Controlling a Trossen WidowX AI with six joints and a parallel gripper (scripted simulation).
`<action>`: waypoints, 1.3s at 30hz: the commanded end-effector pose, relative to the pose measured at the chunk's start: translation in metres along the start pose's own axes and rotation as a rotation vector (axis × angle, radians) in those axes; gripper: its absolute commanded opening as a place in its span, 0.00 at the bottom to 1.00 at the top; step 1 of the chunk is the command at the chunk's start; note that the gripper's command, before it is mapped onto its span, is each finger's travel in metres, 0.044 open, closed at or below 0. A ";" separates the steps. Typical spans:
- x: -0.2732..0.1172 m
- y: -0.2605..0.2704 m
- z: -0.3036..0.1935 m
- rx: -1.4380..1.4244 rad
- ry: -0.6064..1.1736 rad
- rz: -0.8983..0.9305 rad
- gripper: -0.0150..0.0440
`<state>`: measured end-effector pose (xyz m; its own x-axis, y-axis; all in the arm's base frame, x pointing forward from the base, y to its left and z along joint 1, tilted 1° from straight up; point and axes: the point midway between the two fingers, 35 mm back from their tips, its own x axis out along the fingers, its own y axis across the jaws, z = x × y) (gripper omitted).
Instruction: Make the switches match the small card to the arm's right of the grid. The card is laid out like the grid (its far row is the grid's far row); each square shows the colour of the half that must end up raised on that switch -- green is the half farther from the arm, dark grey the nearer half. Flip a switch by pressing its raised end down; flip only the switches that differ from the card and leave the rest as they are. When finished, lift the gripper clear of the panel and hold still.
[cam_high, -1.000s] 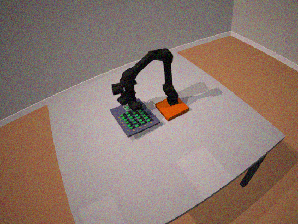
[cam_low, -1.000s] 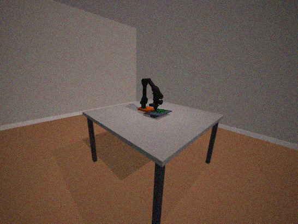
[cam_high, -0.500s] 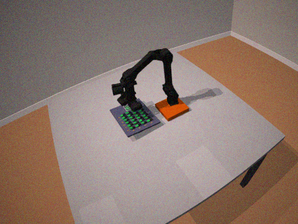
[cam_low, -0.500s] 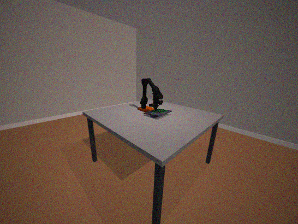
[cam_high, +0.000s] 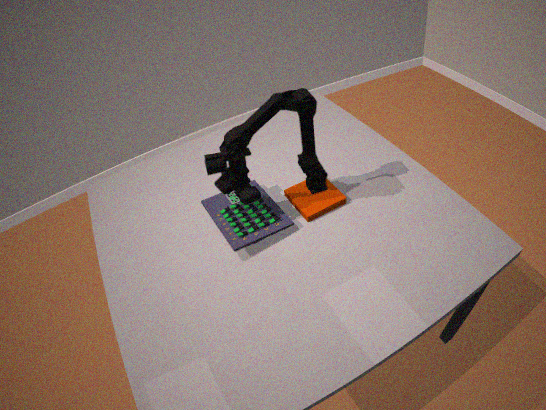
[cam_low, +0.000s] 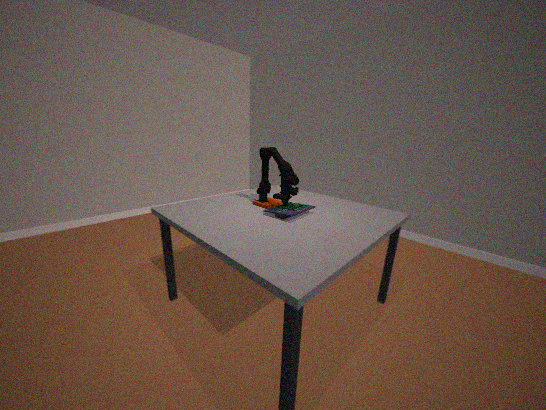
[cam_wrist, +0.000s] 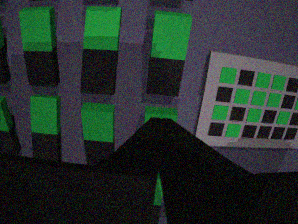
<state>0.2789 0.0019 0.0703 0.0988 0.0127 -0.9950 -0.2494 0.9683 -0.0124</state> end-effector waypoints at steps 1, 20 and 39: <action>0.001 0.000 0.000 -0.002 0.002 -0.001 0.25; -0.021 -0.001 0.001 -0.001 -0.008 0.000 0.25; -0.050 0.053 -0.041 -0.002 -0.012 0.004 0.25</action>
<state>0.2237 0.0401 0.1259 0.1205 0.0245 -0.9924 -0.2561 0.9666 -0.0072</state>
